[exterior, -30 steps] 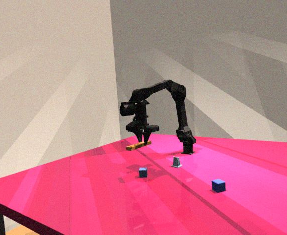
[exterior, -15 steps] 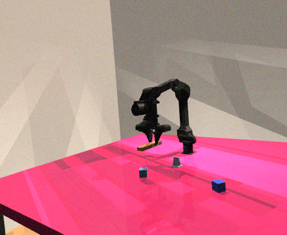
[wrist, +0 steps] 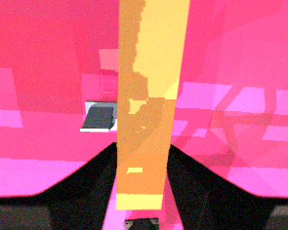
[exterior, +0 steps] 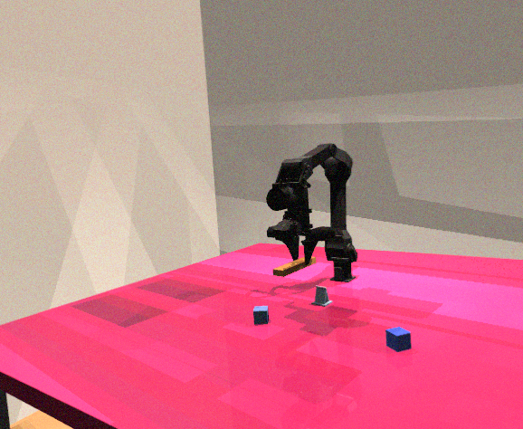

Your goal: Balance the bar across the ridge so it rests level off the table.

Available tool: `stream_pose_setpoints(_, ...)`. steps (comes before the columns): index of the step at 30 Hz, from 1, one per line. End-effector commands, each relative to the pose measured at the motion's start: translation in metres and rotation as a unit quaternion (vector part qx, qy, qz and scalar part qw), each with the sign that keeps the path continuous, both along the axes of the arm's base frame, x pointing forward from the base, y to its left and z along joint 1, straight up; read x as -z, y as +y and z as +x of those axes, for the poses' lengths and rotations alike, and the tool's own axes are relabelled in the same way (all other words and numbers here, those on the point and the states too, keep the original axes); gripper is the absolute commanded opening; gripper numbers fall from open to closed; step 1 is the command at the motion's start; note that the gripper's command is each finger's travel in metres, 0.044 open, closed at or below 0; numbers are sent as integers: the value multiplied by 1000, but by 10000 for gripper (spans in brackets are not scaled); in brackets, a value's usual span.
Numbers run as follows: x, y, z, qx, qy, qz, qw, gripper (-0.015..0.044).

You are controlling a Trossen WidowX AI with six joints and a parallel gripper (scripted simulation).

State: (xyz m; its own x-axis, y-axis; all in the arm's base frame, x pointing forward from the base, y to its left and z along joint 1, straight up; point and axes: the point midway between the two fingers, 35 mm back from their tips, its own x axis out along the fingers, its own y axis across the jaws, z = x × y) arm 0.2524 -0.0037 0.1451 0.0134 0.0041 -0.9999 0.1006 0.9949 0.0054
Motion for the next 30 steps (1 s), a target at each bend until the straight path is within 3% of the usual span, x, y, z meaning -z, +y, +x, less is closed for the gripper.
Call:
stream_pose_setpoints(1, -1, 16, -11, -3, -3, -2, 1000, 0)
stream_pose_setpoints(13, 3, 50, -38, -15, -2, 0, 1000, 0)
stream_pose_setpoints(30, 24, 53, -39, -16, -2, 0, 1000, 0)
